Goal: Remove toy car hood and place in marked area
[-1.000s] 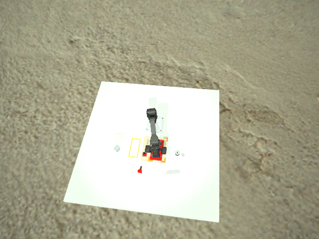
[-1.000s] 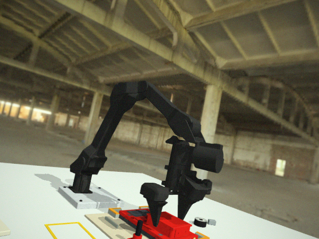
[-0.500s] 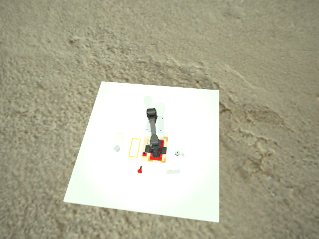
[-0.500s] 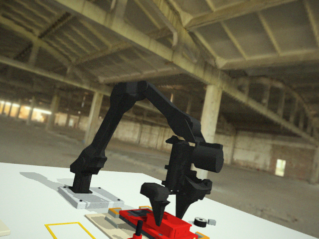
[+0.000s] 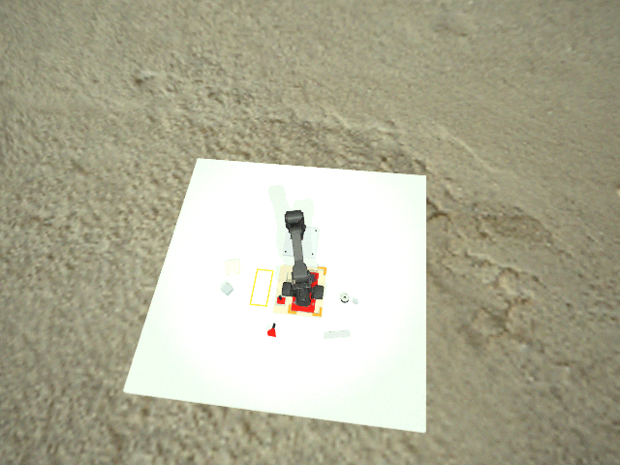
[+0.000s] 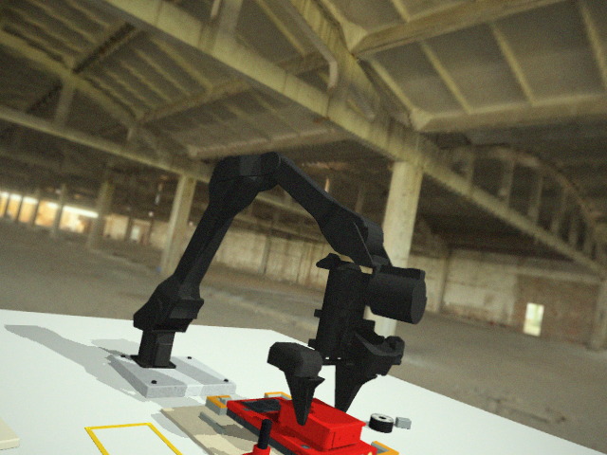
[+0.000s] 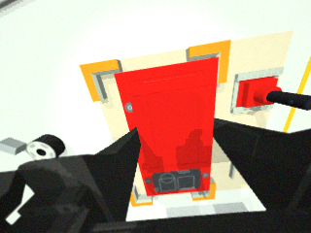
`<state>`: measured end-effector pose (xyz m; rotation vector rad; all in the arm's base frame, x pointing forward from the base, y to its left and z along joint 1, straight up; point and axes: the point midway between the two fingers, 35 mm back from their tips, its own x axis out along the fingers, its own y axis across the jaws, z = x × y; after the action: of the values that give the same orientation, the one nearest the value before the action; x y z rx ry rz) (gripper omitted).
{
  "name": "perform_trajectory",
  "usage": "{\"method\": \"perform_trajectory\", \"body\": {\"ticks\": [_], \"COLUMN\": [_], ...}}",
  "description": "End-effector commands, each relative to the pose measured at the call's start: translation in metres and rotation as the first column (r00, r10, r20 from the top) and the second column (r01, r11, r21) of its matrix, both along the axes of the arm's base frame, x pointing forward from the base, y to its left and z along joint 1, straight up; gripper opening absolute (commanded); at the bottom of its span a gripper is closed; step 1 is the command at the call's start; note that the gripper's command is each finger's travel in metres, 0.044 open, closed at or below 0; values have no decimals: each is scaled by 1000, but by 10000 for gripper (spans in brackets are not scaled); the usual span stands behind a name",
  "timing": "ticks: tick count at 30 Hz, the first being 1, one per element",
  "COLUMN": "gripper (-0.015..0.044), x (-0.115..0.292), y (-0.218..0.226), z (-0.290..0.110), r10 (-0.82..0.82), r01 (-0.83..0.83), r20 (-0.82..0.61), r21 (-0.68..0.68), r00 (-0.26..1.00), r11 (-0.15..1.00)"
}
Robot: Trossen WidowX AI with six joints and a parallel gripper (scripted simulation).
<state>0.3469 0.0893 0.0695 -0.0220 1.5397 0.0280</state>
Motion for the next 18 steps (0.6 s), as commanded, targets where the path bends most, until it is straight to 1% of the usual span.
{"method": "perform_trajectory", "body": {"ticks": [1, 18], "gripper": [0, 0], "x": [1, 0], "y": [0, 0], "z": [4, 15], "r10": [0, 0], "r01": [0, 0], "r20": [3, 3], "r21": [1, 1], "r00": [1000, 1000], "r11": [1000, 1000]}}
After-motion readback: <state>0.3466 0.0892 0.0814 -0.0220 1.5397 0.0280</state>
